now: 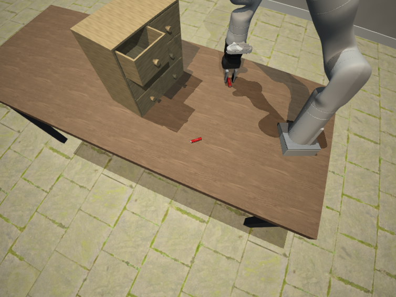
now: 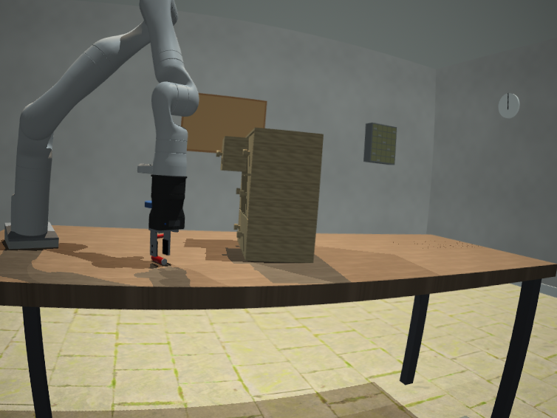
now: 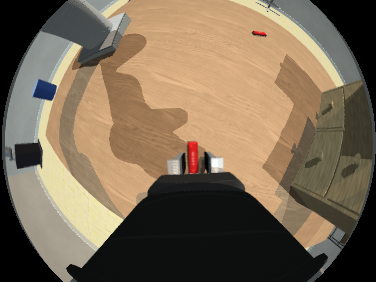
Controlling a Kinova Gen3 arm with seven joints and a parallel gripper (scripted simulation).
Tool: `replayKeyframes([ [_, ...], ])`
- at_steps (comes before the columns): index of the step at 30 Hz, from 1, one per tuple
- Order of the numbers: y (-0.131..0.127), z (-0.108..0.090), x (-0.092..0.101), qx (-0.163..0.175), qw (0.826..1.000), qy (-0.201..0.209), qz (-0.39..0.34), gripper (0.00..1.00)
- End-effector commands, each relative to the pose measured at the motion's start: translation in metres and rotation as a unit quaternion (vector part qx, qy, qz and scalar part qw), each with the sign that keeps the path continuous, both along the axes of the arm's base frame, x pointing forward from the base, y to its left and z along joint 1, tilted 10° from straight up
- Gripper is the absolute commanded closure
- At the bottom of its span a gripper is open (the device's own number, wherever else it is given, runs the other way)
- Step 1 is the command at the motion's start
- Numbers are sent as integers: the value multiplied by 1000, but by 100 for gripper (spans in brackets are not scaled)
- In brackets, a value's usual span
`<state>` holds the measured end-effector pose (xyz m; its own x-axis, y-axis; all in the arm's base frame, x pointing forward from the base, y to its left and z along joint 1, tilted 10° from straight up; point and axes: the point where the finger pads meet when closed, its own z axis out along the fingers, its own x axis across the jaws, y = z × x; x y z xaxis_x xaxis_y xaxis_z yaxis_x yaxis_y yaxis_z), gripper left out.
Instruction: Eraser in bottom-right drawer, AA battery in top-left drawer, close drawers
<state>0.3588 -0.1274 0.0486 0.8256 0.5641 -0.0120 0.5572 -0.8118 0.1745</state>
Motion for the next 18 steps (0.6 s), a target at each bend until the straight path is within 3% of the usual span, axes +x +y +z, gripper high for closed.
replayKeyframes([
  [1,-3,-6,-1,0,1000,2,-2,39],
  [18,-4,-16,0,0,1000,2,-2,39],
])
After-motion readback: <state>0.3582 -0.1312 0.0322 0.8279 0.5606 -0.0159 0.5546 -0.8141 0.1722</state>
